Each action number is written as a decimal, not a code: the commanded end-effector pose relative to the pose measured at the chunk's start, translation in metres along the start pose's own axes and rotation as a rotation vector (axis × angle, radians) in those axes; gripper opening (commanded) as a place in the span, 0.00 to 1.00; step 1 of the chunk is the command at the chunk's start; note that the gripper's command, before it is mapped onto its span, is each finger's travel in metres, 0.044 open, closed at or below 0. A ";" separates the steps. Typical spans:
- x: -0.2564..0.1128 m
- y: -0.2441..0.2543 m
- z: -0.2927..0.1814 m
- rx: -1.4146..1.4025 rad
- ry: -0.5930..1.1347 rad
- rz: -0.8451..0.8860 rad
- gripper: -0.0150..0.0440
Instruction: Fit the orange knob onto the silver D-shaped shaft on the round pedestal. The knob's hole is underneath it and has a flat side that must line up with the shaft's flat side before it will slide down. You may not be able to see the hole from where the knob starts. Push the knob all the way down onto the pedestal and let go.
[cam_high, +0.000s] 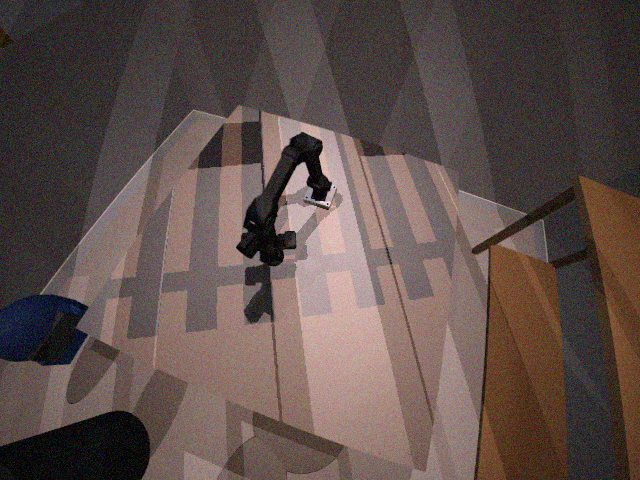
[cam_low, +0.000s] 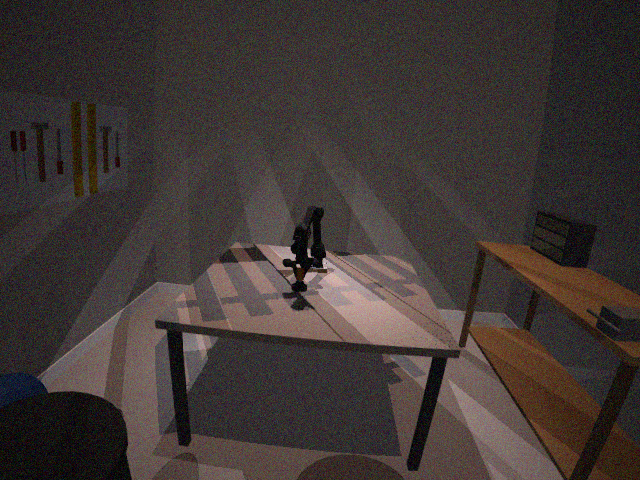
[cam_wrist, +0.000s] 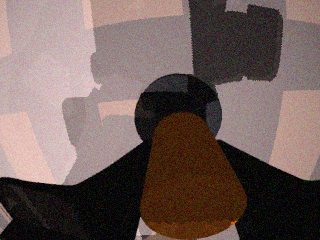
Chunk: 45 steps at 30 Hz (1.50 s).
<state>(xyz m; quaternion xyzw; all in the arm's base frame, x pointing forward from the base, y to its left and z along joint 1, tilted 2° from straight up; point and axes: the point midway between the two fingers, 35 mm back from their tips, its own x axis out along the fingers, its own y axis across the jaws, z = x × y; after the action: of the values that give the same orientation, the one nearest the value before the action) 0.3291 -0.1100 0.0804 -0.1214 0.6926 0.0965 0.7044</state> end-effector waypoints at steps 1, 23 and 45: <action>0.001 0.000 -0.001 -0.027 0.007 0.002 0.25; 0.003 0.001 -0.002 -0.038 0.007 0.003 0.25; 0.011 0.000 -0.001 -0.062 0.007 0.003 0.25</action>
<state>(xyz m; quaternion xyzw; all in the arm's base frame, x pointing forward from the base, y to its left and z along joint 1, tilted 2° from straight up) 0.3297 -0.1105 0.0728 -0.1349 0.6906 0.1098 0.7020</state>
